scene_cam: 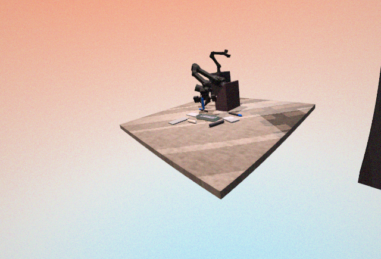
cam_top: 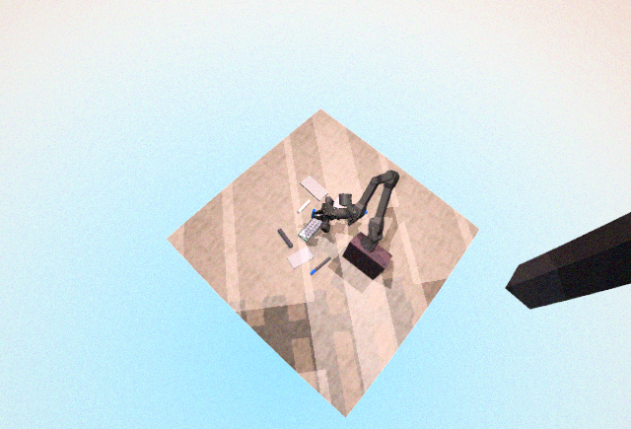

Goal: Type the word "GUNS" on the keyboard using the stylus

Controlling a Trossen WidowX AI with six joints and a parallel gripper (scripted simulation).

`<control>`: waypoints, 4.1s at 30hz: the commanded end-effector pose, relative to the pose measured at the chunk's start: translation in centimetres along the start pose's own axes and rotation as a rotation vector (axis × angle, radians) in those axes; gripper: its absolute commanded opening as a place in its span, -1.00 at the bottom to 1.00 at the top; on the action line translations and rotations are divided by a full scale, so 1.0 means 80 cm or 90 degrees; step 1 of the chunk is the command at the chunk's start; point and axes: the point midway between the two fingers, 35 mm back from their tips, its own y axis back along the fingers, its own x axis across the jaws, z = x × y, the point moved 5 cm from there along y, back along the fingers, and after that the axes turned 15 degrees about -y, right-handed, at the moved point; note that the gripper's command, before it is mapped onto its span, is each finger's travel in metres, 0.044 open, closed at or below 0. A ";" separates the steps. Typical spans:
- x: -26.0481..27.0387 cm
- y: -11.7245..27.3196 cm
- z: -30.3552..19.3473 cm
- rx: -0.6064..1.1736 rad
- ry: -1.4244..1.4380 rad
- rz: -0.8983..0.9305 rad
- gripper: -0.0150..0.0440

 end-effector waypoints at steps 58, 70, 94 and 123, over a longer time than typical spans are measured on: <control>-0.011 -0.026 -0.042 -0.001 0.003 0.002 -0.22; -0.013 -0.030 -0.048 -0.001 0.003 0.002 -0.22; -0.004 -0.010 -0.013 -0.001 0.003 0.002 -0.22; 0.039 -0.034 0.000 -0.003 0.004 0.003 -0.49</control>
